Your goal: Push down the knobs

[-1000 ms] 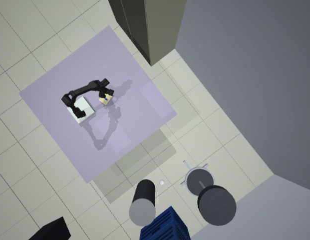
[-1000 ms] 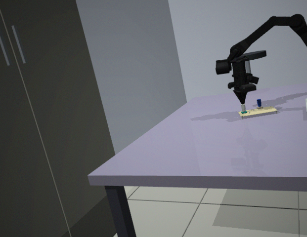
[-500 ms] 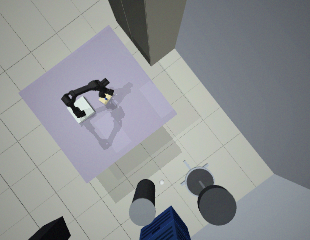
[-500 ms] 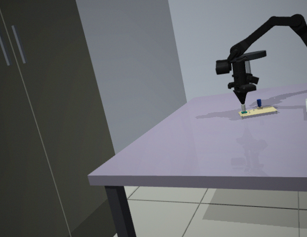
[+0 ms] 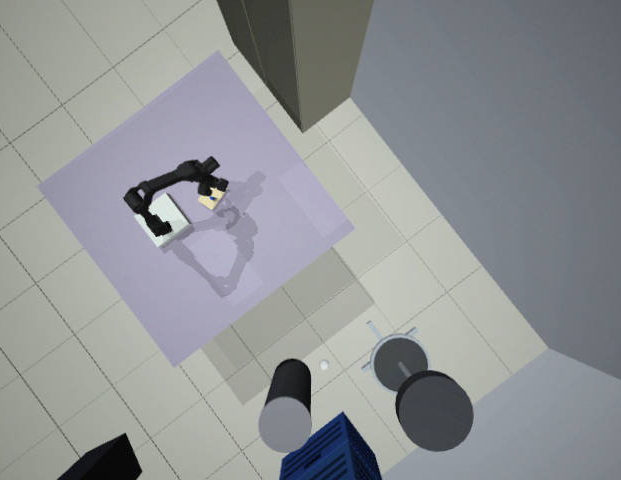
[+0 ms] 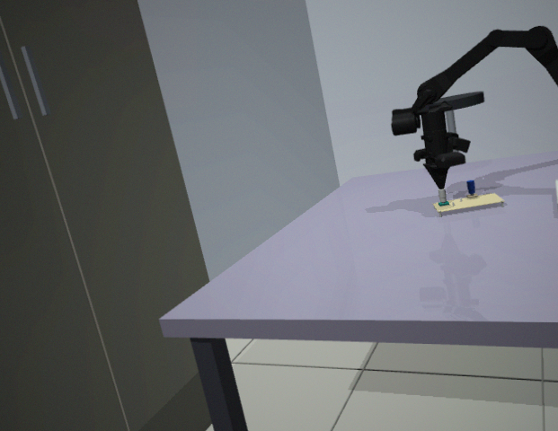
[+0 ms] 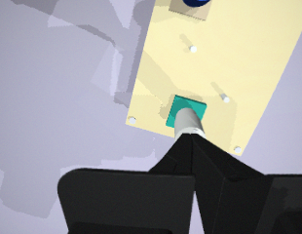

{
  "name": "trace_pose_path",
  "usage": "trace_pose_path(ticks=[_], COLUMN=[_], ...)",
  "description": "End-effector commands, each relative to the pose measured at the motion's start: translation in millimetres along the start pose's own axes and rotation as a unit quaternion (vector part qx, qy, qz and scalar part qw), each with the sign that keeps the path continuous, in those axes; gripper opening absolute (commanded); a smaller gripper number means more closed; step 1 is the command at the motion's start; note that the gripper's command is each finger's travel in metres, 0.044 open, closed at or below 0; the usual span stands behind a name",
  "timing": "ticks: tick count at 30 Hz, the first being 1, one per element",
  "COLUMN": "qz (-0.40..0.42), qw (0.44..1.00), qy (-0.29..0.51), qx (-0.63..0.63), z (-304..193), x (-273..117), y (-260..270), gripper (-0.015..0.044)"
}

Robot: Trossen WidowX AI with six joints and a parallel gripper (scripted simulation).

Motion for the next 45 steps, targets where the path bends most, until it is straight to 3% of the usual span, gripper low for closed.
trace_pose_path(ticks=[1,19,28,36,45], qz=[-0.007,-0.007,-0.007,-0.009,-0.011], qw=[1.000,1.000,1.000,1.000,1.000], qy=[-0.003,-0.003,-0.008,-0.008,-0.009], qx=[0.002,0.002,0.000,0.001,0.002], z=[-3,-2,0,67,145], x=[6,-22,-17,-48,-46], y=[1,1,0,-56,-124], gripper=[0.0000,0.0000,0.0236,0.0440,0.0440])
Point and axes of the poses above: the point midway between the two fingers, 35 mm back from their tips, its own x axis out along the fingers, its own y axis across the jaws, z = x × y, the point moved 5 cm from there along -x, back along the fingers, and after that the axes turned 11 degrees about -x, right-handed, at the moved point
